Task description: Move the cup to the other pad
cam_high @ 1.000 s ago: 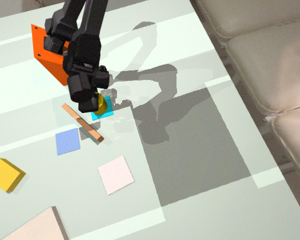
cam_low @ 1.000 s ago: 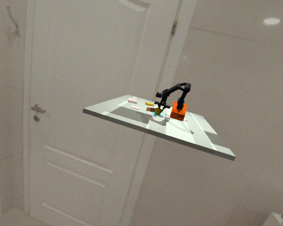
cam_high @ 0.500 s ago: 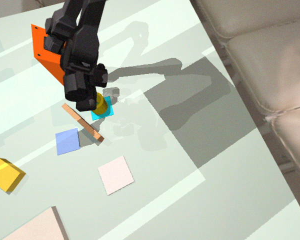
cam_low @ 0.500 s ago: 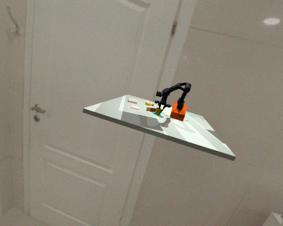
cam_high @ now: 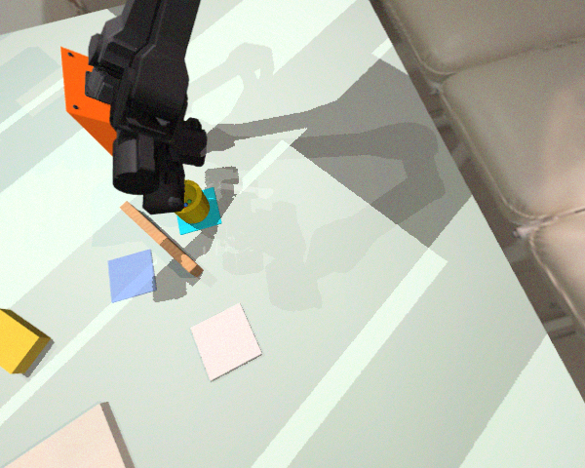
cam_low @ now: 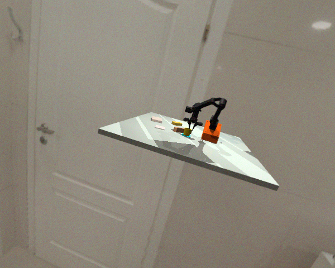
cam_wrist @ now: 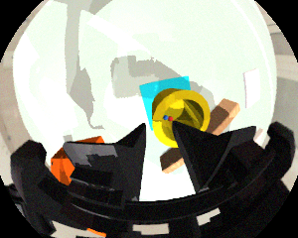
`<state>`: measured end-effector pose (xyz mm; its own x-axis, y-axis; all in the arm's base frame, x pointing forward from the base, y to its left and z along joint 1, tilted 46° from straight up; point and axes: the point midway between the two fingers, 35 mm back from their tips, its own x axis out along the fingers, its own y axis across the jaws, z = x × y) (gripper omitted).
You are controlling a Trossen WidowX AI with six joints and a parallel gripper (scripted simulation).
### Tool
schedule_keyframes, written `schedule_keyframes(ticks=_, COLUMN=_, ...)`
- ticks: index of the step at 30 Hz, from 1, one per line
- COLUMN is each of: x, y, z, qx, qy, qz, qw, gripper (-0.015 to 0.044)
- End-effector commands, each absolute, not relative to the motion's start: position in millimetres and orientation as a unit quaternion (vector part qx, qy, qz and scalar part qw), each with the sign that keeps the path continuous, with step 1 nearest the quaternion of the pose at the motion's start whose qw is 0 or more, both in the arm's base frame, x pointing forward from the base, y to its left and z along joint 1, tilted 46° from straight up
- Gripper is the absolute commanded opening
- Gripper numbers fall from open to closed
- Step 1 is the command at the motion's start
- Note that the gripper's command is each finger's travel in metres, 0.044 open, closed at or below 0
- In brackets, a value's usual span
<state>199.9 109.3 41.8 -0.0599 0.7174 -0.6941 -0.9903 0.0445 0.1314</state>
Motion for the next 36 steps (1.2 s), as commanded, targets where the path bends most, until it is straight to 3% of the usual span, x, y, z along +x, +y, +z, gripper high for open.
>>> schedule_keyframes(ticks=1, x=202, y=105, z=46, qx=-0.222, qy=0.312, qz=0.656, qw=0.651, gripper=0.0146)
schedule_keyframes(ticks=21, x=200, y=90, z=58, qx=-0.219, qy=0.312, qz=0.657, qw=0.651, gripper=0.0146)
schedule_keyframes(ticks=32, x=200, y=90, z=57, qx=-0.214, qy=0.315, qz=0.657, qw=0.651, gripper=0.0435)
schedule_keyframes(ticks=36, x=201, y=81, z=65, qx=-0.216, qy=0.316, qz=0.656, qw=0.651, gripper=0.044)
